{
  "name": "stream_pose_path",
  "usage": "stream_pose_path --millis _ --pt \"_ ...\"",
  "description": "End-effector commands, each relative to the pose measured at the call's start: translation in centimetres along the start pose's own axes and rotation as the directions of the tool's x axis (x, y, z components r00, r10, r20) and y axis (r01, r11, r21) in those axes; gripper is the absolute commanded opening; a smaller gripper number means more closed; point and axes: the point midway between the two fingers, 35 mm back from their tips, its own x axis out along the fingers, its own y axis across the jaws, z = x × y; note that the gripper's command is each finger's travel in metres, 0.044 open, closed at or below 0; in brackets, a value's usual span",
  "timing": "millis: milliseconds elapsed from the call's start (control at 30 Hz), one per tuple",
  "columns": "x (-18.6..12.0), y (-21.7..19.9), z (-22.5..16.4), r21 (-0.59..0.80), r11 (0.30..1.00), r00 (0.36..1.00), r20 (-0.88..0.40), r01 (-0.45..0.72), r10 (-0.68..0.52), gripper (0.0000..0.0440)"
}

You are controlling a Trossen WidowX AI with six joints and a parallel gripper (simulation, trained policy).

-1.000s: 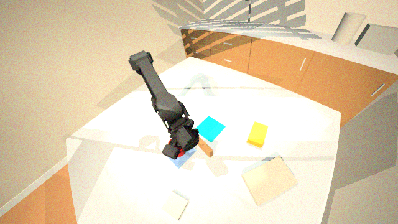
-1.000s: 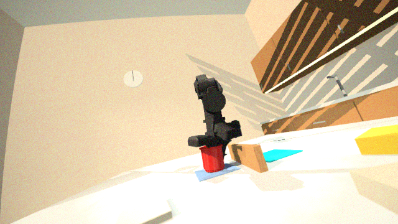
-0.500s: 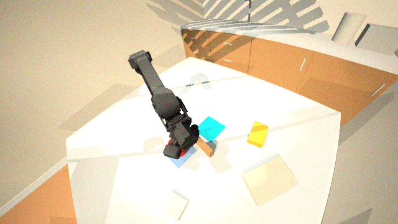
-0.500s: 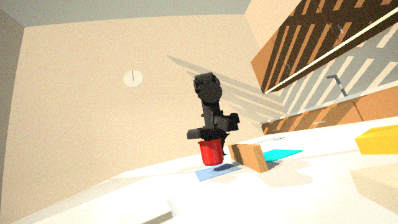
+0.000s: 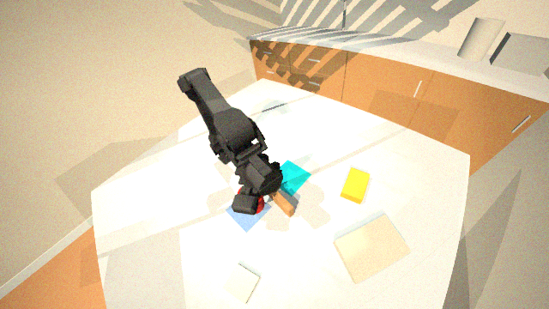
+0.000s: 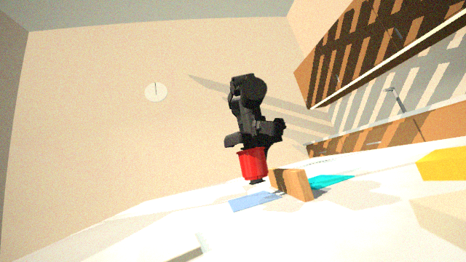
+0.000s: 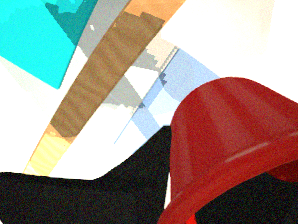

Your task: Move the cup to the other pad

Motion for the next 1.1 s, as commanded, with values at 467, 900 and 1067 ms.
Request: stream_pose_path --millis 467,900,1067 --pt "-3.1 2.4 4.8 -0.077 0.996 0.995 0.092 0.05 -0.043 0.0" --pt "-3.4 5.5 7.9 -0.138 0.988 0.988 0.147 0.075 -0.055 0.0" --pt "-3.3 6.9 8.9 -0.162 0.984 0.986 0.161 0.079 -0.053 0.0"
